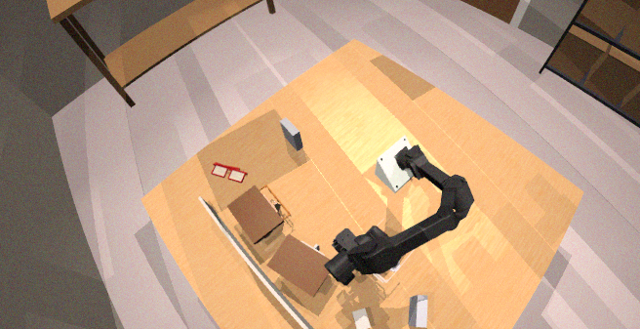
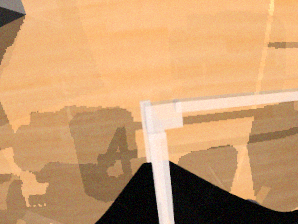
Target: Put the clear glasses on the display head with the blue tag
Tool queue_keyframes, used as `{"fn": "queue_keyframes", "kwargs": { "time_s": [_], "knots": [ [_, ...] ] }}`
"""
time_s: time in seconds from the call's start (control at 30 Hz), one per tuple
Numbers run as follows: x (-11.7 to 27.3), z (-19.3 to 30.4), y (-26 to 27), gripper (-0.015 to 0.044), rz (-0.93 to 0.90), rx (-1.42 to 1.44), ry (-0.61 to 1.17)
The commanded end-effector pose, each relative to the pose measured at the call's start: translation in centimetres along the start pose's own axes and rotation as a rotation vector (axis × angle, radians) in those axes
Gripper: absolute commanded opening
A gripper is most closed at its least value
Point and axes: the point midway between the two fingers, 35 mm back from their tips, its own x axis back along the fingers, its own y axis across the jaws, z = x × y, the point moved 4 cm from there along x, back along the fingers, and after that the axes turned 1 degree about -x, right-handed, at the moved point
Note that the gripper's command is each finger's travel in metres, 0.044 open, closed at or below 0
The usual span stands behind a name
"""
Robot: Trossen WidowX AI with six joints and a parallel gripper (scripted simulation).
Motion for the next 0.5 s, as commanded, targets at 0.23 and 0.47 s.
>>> {"fn": "queue_keyframes", "kwargs": {
  "time_s": [0.23,0.47],
  "knots": [
    [3.8,0.4,0.2,0.0000,-0.004,-0.001,-0.002],
    [6.1,0.5,0.1,0.0000,-0.003,-0.002,-0.002]
  ]
}}
